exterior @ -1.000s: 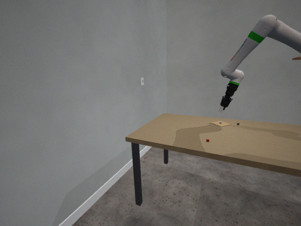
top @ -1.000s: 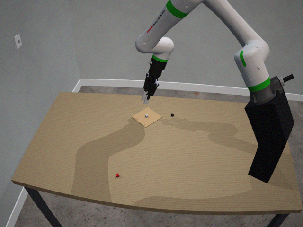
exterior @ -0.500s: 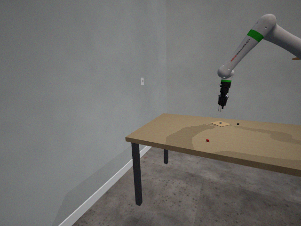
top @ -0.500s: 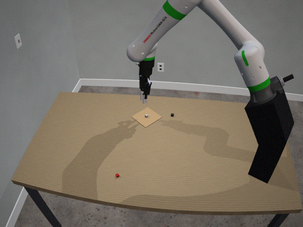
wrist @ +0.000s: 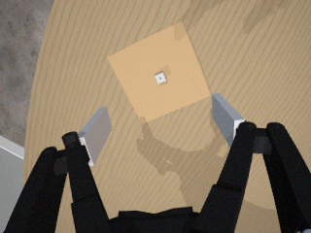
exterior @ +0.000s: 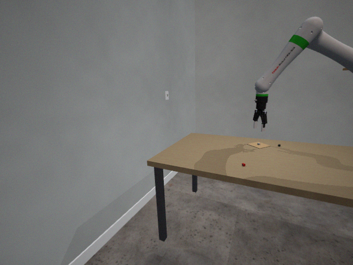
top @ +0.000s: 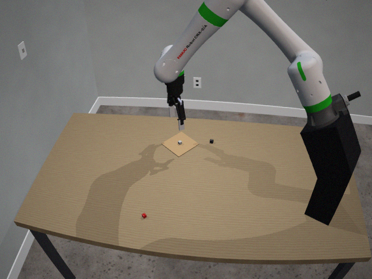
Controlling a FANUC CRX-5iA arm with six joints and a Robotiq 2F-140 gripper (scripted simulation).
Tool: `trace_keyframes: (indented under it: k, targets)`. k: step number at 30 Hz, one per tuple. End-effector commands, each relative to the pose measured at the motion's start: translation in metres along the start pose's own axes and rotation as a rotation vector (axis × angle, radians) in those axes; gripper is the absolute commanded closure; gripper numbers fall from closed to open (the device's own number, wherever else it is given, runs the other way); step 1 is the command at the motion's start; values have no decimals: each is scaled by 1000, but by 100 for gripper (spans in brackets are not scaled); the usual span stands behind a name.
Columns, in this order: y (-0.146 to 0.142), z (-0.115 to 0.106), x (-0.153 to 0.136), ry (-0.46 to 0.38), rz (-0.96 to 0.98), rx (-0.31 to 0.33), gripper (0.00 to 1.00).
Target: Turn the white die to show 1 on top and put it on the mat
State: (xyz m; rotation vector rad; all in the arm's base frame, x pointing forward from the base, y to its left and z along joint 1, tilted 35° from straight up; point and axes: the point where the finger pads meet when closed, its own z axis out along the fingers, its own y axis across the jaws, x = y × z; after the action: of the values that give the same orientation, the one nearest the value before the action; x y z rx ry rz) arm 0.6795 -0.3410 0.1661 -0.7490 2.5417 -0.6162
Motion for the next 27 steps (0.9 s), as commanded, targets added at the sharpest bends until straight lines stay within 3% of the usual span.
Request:
trace_keyframes:
  k: [1, 27]
  targets:
    - [0, 0, 0, 0, 0, 0, 0]
    - [0, -35, 0, -1, -1, -3, 0]
